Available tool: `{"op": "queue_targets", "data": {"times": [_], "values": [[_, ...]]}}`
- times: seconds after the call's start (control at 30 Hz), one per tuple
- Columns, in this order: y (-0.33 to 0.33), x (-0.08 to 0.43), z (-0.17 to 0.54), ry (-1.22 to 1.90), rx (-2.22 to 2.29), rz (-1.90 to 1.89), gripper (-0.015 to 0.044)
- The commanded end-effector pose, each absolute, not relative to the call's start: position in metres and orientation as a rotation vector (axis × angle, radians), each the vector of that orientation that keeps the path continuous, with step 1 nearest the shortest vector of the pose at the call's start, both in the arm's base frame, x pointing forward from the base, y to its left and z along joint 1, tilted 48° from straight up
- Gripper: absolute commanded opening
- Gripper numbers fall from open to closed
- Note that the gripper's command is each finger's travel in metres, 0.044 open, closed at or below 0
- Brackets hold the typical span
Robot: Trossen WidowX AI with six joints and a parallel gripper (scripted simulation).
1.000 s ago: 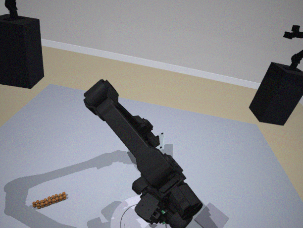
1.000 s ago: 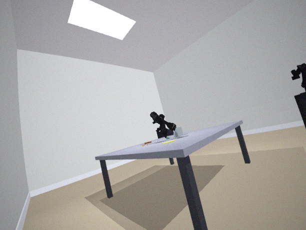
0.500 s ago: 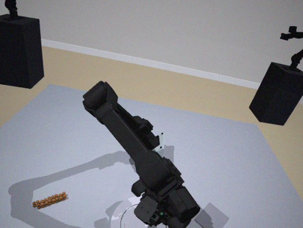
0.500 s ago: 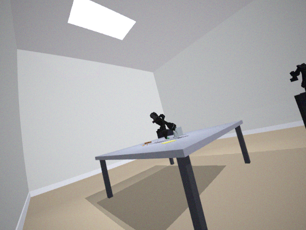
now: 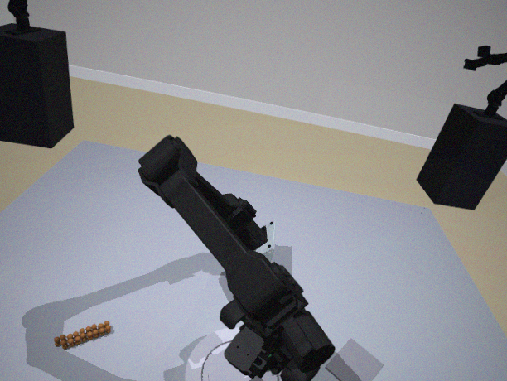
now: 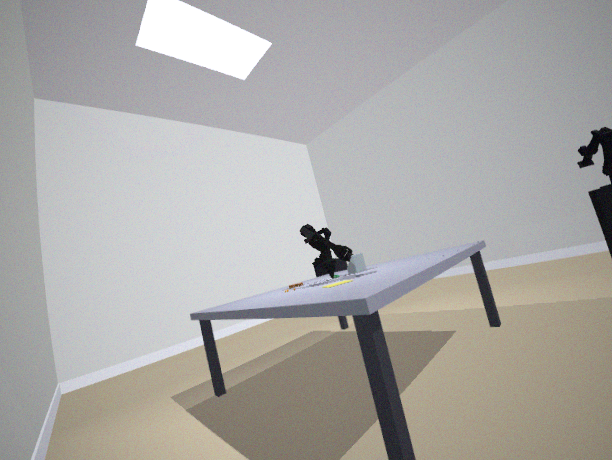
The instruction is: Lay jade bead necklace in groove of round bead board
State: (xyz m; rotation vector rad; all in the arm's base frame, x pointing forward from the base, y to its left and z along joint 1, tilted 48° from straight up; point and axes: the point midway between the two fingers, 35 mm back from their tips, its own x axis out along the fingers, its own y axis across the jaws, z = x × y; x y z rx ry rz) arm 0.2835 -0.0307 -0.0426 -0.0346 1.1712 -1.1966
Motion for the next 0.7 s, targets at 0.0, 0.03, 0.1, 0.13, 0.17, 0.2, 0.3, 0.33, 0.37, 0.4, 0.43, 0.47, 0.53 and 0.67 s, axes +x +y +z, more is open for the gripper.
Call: {"op": "queue_targets", "data": {"times": [0.0,0.03,0.1,0.13,0.17,0.2,0.3,0.33,0.37,0.4,0.43,0.47,0.53,0.67], "values": [[-0.0303,0.2838,-0.0423,1.171,-0.034,-1.196,0.0047],[-0.0303,0.2838,-0.0423,1.171,-0.034,-1.196,0.004],[-0.0303,0.2838,-0.0423,1.171,-0.034,-1.196,0.0027],[-0.0303,0.2838,-0.0423,1.171,-0.034,-1.196,0.002],[-0.0303,0.2838,-0.0423,1.171,-0.034,-1.196,0.0013],[-0.0303,0.2838,-0.0423,1.171,-0.034,-1.196,0.0007],[-0.0303,0.2838,-0.0423,1.171,-0.034,-1.196,0.0],[-0.0303,0.2838,-0.0423,1.171,-0.034,-1.196,0.0],[-0.0303,0.2838,-0.0423,1.171,-0.034,-1.196,0.0],[-0.0303,0.2838,-0.0423,1.171,-0.034,-1.196,0.0],[-0.0303,0.2838,-0.0423,1.171,-0.034,-1.196,0.0],[-0.0303,0.2838,-0.0423,1.171,-0.034,-1.196,0.0],[-0.0303,0.2838,-0.0423,1.171,-0.034,-1.196,0.0],[-0.0303,0.2838,-0.0423,1.171,-0.034,-1.196,0.0]]}}
